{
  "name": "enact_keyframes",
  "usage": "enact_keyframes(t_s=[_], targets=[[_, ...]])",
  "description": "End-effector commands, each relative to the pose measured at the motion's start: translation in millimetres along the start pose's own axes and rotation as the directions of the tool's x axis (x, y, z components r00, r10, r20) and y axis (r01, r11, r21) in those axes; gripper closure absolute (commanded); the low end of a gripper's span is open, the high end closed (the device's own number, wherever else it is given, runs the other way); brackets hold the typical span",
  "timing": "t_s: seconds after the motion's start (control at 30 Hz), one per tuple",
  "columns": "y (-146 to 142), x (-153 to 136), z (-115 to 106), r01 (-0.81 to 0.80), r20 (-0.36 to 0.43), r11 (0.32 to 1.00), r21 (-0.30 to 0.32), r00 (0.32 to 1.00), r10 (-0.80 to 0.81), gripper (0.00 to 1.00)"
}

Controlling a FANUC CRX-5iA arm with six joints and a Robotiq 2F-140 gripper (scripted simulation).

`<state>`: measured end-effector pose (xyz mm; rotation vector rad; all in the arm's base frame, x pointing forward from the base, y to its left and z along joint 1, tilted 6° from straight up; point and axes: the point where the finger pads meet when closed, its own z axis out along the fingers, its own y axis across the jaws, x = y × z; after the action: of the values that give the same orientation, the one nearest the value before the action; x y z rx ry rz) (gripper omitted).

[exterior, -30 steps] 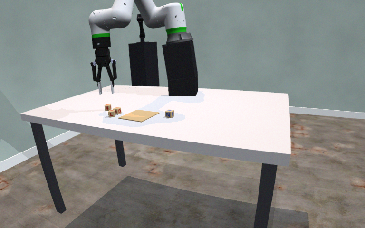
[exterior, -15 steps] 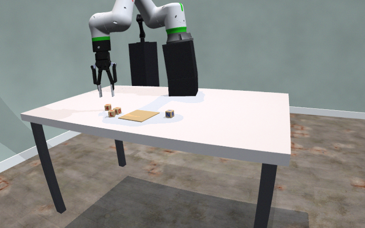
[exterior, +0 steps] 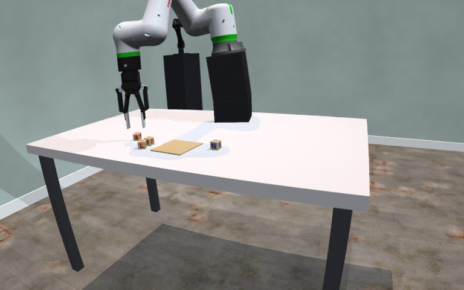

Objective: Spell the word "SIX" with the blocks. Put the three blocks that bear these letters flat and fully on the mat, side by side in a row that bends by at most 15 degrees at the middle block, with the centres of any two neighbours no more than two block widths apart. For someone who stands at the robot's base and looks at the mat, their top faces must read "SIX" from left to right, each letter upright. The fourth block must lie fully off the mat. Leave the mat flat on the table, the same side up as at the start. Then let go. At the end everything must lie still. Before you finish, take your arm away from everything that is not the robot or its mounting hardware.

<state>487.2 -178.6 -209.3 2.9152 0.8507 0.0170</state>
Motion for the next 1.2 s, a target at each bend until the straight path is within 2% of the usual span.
enact_keyframes(t_s=[0.0, 1.17], targets=[[0.5, 0.2, 3.9, 0.0, 0.0, 1.0, 0.0, 1.0, 0.0, 0.6], [0.9, 0.4, 17.4, 0.0, 0.0, 1.0, 0.0, 1.0, 0.0, 0.6]])
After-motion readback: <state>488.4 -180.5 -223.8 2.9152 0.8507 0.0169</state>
